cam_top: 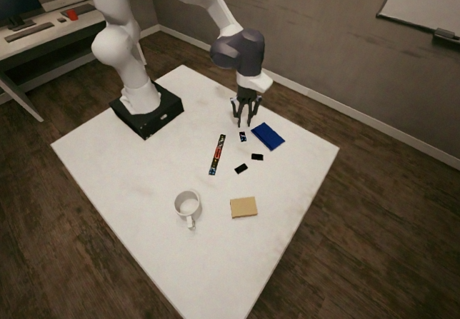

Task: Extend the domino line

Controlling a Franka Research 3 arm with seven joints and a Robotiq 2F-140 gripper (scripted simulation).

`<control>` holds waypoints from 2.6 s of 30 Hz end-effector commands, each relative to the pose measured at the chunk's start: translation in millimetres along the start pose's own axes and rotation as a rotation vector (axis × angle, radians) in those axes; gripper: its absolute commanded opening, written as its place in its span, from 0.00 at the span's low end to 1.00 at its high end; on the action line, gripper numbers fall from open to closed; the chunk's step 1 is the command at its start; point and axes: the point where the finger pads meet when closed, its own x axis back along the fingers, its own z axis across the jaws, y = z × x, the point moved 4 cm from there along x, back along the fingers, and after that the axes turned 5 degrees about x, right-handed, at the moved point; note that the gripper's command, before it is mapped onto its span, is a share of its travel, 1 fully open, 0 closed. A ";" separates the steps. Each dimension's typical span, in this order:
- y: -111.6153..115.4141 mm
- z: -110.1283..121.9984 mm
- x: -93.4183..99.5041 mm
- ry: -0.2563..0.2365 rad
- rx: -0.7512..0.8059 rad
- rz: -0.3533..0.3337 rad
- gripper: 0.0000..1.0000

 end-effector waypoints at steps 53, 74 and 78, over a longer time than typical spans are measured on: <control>-10.2 7.6 -13.3 -0.057 -1.795 -0.169 0.34; -8.4 8.1 -13.3 -0.067 -2.366 -0.194 0.34; -8.0 7.9 -13.3 -0.067 -2.468 -0.188 0.34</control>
